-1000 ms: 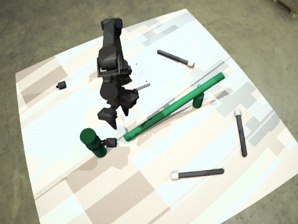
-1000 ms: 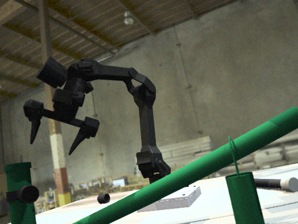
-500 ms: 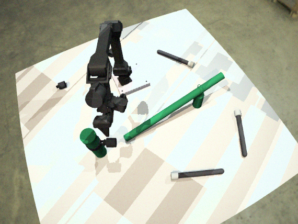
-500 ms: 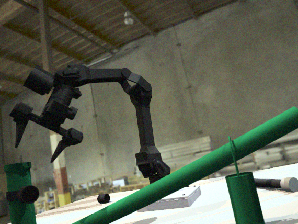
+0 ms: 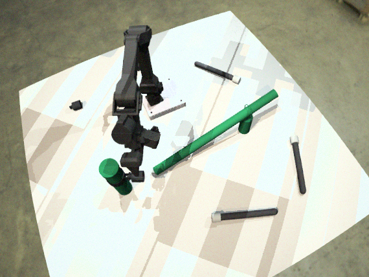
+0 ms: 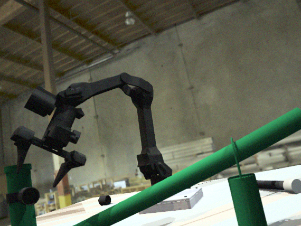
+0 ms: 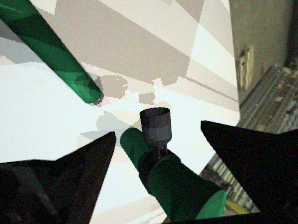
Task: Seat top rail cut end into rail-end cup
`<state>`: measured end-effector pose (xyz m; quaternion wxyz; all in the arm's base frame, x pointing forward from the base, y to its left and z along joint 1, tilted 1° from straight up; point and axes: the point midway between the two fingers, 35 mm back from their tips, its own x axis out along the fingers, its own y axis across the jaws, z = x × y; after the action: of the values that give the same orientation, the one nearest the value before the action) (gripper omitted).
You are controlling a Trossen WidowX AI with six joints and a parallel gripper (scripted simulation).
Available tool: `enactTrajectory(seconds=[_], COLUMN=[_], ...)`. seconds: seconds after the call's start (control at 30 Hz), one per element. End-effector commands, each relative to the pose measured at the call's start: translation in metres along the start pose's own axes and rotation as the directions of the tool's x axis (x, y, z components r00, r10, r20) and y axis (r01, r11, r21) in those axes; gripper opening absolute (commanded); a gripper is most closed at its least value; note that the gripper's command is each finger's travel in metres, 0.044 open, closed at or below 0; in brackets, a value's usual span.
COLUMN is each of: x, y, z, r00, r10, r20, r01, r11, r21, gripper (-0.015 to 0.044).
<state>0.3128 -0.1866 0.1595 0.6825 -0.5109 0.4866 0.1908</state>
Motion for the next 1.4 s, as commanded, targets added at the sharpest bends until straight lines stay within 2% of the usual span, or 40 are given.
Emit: enactTrajectory(seconds=[0.0, 1.33, 1.37], x=[0.006, 0.07, 0.07], y=[0.0, 0.001, 0.001], z=[0.001, 0.001, 0.001], r00=[1.0, 1.0, 1.0], r10=[-0.002, -0.004, -0.004], r20=[0.004, 0.004, 0.004], r01=[0.002, 0.004, 0.004], r11=[1.0, 1.0, 1.0], r21=[-0.007, -0.007, -0.007], gripper=[0.044, 0.044, 0.0414])
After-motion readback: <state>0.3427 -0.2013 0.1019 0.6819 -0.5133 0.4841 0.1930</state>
